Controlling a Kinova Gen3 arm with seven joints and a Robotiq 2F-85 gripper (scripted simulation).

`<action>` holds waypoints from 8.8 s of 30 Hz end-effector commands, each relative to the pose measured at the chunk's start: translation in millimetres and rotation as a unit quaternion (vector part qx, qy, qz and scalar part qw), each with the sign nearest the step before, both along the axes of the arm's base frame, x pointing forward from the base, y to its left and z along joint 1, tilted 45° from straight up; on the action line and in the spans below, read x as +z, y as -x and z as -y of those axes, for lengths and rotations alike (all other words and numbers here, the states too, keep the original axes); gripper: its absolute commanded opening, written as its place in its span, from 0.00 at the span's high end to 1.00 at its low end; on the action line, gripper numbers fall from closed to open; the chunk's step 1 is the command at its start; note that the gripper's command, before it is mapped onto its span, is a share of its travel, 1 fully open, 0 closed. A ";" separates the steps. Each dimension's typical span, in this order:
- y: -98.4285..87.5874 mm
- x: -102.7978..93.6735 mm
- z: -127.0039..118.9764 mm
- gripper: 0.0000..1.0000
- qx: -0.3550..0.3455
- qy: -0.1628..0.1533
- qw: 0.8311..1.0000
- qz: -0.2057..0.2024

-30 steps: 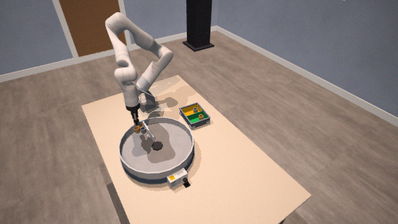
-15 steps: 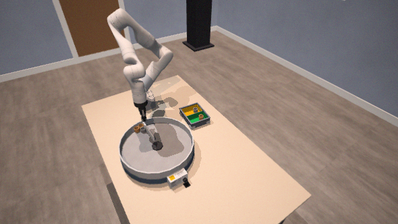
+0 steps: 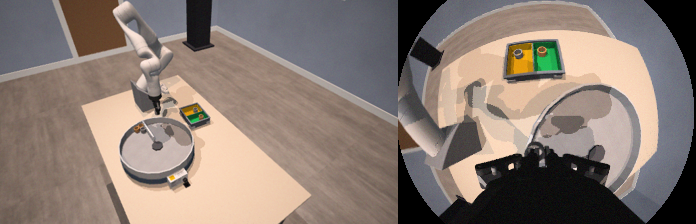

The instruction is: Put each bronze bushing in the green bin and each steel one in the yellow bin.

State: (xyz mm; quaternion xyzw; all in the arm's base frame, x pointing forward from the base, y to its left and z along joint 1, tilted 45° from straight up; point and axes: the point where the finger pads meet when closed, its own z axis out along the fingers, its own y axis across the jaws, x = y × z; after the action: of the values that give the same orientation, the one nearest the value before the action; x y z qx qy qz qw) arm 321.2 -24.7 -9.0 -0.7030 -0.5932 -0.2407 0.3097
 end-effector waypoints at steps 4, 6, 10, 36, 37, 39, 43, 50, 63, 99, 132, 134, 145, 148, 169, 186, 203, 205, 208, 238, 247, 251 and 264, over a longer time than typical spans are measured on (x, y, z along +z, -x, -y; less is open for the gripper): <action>1.7 14.0 -8.4 1.00 0.002 0.007 1.000 0.002; 4.8 29.2 -23.0 1.00 0.005 0.007 1.000 0.006; 9.4 52.0 -45.1 1.00 0.011 0.006 1.000 0.012; 30.9 158.4 -147.8 1.00 0.036 0.005 0.999 0.038; 32.5 166.0 -155.1 1.00 0.038 0.005 0.998 0.039; 32.5 166.0 -155.1 1.00 0.038 0.005 0.998 0.039; 32.5 166.0 -155.1 1.00 0.038 0.005 0.998 0.039; 32.3 165.5 -154.5 1.00 0.039 0.005 0.998 0.040; 32.5 166.3 -155.4 1.00 0.038 0.005 0.999 0.039; 32.9 143.6 -174.6 1.00 0.039 0.006 0.998 0.041; 34.6 98.8 -220.5 1.00 0.038 0.004 0.999 0.039; 34.7 98.1 -221.6 1.00 0.038 0.004 0.999 0.039; 35.4 94.6 -227.2 1.00 0.038 0.005 0.999 0.039; 35.4 94.6 -227.2 1.00 0.038 0.005 0.999 0.039; 35.9 86.6 -236.2 1.00 0.038 0.005 0.998 0.039; 35.9 82.3 -240.1 1.00 0.039 0.005 0.998 0.040; 36.2 78.2 -244.7 1.00 0.038 0.005 0.998 0.039; 36.2 78.2 -244.7 1.00 0.038 0.005 0.998 0.039; 36.2 75.5 -246.9 1.00 0.039 0.005 0.998 0.040; 36.4 69.4 -252.9 1.00 0.038 0.005 0.998 0.039; 36.4 69.4 -252.6 0.84 0.040 0.005 0.998 0.040; 36.4 69.4 -252.6 0.84 0.040 0.005 0.998 0.040; 36.4 69.4 -252.6 0.84 0.040 0.005 0.998 0.040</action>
State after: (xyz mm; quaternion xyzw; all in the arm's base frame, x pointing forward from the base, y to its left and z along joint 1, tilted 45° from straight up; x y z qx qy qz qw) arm 284.5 228.2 60.3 -0.6696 -0.6344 -0.2531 0.2918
